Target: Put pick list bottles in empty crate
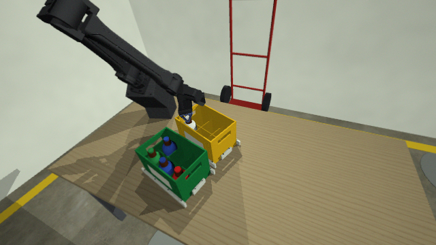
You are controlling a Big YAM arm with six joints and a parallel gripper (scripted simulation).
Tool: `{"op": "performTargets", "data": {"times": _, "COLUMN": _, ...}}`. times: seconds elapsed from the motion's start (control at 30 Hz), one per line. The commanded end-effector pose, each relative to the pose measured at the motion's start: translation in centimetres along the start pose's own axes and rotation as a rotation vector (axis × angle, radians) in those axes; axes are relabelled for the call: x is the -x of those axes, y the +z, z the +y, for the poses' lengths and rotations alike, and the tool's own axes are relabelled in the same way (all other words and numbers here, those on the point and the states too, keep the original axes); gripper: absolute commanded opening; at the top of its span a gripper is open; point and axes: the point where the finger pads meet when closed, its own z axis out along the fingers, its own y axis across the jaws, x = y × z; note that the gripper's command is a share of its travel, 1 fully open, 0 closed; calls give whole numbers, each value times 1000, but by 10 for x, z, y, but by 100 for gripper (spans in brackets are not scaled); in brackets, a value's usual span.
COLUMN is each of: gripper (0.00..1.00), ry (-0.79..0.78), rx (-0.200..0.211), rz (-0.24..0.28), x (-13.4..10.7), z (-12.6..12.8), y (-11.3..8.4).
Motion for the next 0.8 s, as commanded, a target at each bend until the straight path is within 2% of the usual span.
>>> {"op": "performTargets", "data": {"times": 0.0, "gripper": 0, "ry": -5, "rx": 3, "rz": 2, "x": -1, "z": 1, "y": 5}}
{"op": "performTargets", "data": {"times": 0.37, "gripper": 0, "ry": -1, "rx": -5, "rz": -12, "x": 4, "z": -3, "y": 7}}
{"op": "performTargets", "data": {"times": 0.77, "gripper": 0, "ry": 4, "rx": -3, "rz": -4, "x": 1, "z": -3, "y": 14}}
